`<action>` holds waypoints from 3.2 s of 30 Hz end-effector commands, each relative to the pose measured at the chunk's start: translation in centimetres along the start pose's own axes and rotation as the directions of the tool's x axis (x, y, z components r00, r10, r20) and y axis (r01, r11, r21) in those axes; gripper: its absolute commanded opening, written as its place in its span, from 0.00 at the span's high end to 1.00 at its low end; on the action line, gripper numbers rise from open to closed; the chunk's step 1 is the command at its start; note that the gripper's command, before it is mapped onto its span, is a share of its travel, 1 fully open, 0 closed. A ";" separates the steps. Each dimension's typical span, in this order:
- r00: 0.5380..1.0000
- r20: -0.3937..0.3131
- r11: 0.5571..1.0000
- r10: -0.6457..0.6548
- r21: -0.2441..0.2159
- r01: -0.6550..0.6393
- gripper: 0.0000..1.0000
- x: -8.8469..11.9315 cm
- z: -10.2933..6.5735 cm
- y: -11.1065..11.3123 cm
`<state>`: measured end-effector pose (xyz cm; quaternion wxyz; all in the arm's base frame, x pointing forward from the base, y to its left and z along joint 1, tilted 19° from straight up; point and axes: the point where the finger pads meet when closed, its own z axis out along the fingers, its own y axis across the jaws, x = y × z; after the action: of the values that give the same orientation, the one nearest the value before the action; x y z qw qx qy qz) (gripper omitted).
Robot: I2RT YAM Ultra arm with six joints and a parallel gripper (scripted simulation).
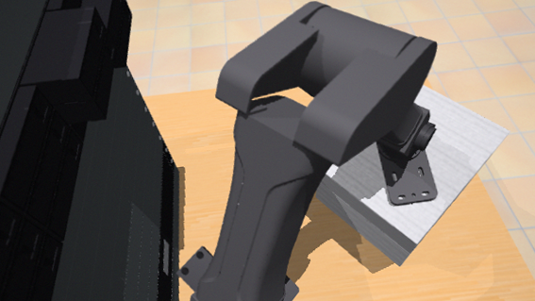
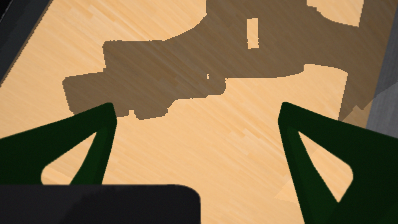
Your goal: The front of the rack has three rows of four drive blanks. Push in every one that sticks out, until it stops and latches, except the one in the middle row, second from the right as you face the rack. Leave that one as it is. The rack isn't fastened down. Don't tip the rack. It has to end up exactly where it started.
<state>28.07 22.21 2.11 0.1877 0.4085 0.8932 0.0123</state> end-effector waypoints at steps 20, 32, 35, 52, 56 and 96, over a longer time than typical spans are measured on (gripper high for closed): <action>0.999 -0.031 0.999 0.020 -0.046 -0.021 0.00 -1.6 -0.2 0.3; 0.997 -0.068 0.994 -0.026 -0.108 0.019 0.00 -2.6 -0.5 0.8; 0.996 -0.076 0.990 -0.052 -0.132 0.041 0.00 -2.8 -0.6 1.0; 0.959 -0.065 0.918 -0.275 -0.314 0.242 0.00 -2.5 -2.6 2.4; 0.949 -0.047 0.898 -0.312 -0.341 0.278 0.00 -2.5 -2.9 2.7; 0.359 0.855 -0.257 -0.375 -0.468 0.845 0.00 3.7 -34.7 10.0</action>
<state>22.73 34.49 27.93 0.4649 -0.2968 0.7641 0.3347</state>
